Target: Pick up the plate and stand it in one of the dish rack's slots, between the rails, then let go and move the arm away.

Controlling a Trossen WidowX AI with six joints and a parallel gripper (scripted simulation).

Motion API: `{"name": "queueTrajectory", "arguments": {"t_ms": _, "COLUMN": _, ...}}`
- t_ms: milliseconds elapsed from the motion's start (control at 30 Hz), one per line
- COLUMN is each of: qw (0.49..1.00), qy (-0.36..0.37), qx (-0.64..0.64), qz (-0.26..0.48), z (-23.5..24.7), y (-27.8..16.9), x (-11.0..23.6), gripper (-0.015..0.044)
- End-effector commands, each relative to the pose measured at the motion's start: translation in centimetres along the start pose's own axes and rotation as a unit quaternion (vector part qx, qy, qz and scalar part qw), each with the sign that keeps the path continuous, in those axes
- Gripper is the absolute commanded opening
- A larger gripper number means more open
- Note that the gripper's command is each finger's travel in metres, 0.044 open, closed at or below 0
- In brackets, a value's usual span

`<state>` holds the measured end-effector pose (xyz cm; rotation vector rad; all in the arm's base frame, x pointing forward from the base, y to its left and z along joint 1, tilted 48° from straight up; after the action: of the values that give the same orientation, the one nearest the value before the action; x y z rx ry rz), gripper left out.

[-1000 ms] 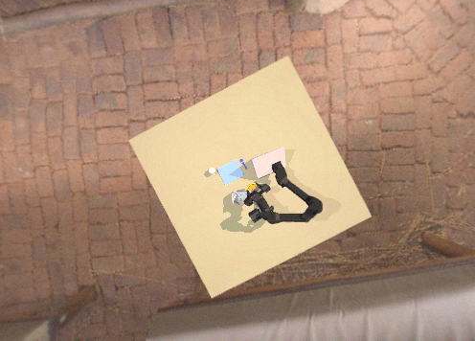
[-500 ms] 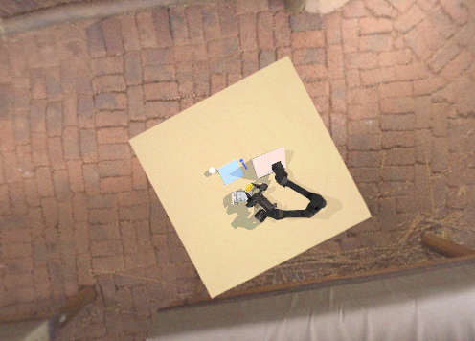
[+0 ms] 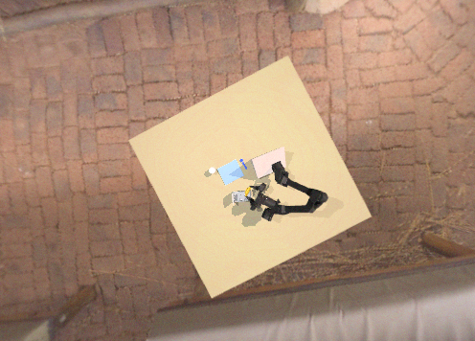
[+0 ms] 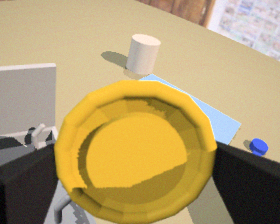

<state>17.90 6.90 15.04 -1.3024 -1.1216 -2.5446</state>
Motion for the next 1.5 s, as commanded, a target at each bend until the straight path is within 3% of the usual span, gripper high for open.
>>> {"name": "queueTrajectory", "arguments": {"t_ms": 0, "qw": 0.999, "qy": 0.023, "qx": 0.004, "qz": -0.03, "z": -0.2, "y": -0.6, "x": 0.2, "gripper": 0.0}}
{"name": "queueTrajectory", "arguments": {"t_ms": 933, "qw": 0.955, "qy": 0.221, "qx": -0.05, "qz": -0.194, "z": -1.7, "y": -3.9, "x": 3.4, "gripper": 0.0}}
{"name": "queueTrajectory", "arguments": {"t_ms": 1467, "qw": 0.953, "qy": 0.225, "qx": -0.052, "qz": -0.196, "z": -1.3, "y": -4.7, "x": 2.8, "gripper": 0.0}}
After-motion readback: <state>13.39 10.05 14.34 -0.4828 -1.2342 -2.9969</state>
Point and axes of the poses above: the point midway between the two fingers, 35 mm back from their tips, its own x axis back along the fingers, its own z axis across the jaws, y = z × x, the point moved 8 cm from there along x, back along the fingers, and after that the axes turned 4 degrees about x, right-handed, at the moved point
